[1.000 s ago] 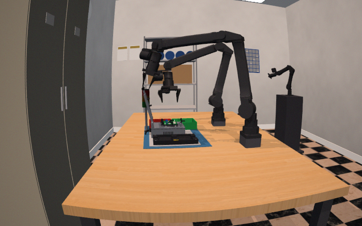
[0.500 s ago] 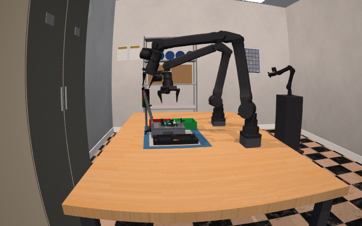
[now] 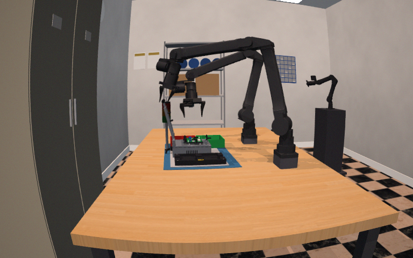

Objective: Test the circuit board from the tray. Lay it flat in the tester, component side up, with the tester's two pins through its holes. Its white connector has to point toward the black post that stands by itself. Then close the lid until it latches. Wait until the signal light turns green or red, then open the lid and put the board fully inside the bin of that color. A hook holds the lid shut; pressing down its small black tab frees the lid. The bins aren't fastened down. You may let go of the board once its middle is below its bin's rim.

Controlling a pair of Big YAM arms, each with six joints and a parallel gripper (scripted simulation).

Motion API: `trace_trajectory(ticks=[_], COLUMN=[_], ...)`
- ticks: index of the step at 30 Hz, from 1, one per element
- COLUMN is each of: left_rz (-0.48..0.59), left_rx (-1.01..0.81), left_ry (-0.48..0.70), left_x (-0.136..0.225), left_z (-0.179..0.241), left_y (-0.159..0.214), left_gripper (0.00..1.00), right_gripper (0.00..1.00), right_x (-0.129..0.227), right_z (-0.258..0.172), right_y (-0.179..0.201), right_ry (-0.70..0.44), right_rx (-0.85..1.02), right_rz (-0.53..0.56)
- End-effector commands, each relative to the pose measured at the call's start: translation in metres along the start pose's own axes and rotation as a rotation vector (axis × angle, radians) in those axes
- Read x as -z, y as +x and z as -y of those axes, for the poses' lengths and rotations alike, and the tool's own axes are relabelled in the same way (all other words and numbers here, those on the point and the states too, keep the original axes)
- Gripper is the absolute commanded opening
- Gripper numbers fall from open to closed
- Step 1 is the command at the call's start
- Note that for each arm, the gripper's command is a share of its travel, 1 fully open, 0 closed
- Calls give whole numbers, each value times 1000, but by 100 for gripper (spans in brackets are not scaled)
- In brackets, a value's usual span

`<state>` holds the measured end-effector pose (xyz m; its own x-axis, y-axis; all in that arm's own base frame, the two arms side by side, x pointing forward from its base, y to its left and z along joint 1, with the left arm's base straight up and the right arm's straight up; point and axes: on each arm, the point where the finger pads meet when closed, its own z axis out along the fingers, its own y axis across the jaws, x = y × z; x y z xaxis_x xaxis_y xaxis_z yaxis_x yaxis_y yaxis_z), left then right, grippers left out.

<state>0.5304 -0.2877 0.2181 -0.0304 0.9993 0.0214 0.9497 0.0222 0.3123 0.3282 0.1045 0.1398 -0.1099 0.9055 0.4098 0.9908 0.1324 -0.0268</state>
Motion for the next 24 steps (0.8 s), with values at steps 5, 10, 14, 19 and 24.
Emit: trace_trajectory(ticks=[5, 10, 14, 19, 24], left_rz=[24, 21, 22, 28, 35], left_rx=[9, 7, 5, 8, 11], left_ry=[-39, -34, -35, -43, -55], left_x=[3, -4, -2, 9, 11], left_z=[-18, -18, -17, -16, -17], left_y=[-5, -5, -6, -6, -7], left_gripper=[38, 38, 38, 30, 26], right_gripper=[100, 100, 100, 100, 100], right_x=[16, 16, 16, 16, 16], right_z=[-14, -14, -14, -14, -14], right_y=[6, 6, 6, 6, 6], right_ry=[-40, -40, -40, -40, -40], right_rx=[0, 0, 0, 0, 0], right_rz=[0, 0, 0, 0, 0])
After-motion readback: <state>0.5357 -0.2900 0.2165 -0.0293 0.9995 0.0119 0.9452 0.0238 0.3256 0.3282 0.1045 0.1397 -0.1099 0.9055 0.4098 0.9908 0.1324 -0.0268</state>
